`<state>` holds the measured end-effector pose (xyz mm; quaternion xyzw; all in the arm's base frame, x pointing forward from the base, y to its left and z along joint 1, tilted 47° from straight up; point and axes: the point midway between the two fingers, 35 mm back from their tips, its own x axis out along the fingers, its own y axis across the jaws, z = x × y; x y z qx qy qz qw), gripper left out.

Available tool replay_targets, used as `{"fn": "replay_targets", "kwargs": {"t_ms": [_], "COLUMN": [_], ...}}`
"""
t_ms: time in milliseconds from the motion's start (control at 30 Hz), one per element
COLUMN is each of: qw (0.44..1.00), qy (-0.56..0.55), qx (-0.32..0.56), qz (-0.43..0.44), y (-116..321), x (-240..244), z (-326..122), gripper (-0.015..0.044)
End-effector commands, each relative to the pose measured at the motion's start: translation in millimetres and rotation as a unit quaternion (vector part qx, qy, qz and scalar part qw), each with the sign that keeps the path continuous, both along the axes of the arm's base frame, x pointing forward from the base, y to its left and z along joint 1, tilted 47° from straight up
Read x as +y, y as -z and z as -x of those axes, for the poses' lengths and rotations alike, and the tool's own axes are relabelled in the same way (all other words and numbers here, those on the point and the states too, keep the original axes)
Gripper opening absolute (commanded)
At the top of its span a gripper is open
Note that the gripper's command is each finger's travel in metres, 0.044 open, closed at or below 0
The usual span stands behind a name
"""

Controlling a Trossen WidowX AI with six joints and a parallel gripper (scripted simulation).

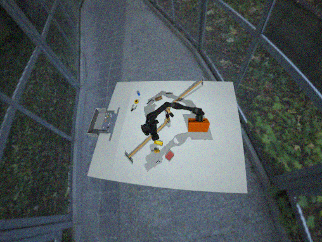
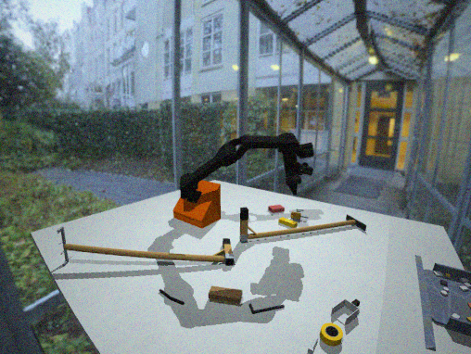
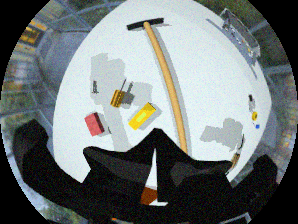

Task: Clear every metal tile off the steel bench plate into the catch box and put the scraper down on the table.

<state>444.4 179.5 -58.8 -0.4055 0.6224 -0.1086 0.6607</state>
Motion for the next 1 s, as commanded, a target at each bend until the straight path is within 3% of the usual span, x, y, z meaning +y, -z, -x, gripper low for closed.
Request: {"fn": "replay_targets", "kwargs": {"t_ms": [0,967], "qw": [1.000,1.000], "qy": [0.003,0.003], "qx": [-0.005,-0.005], "qz": [-0.003,-0.004], "y": [2.0,51.6], "x": [0.5,-44.2], "z": [-0.9,-11.9], "gripper": [0.0000,0.0000]}}
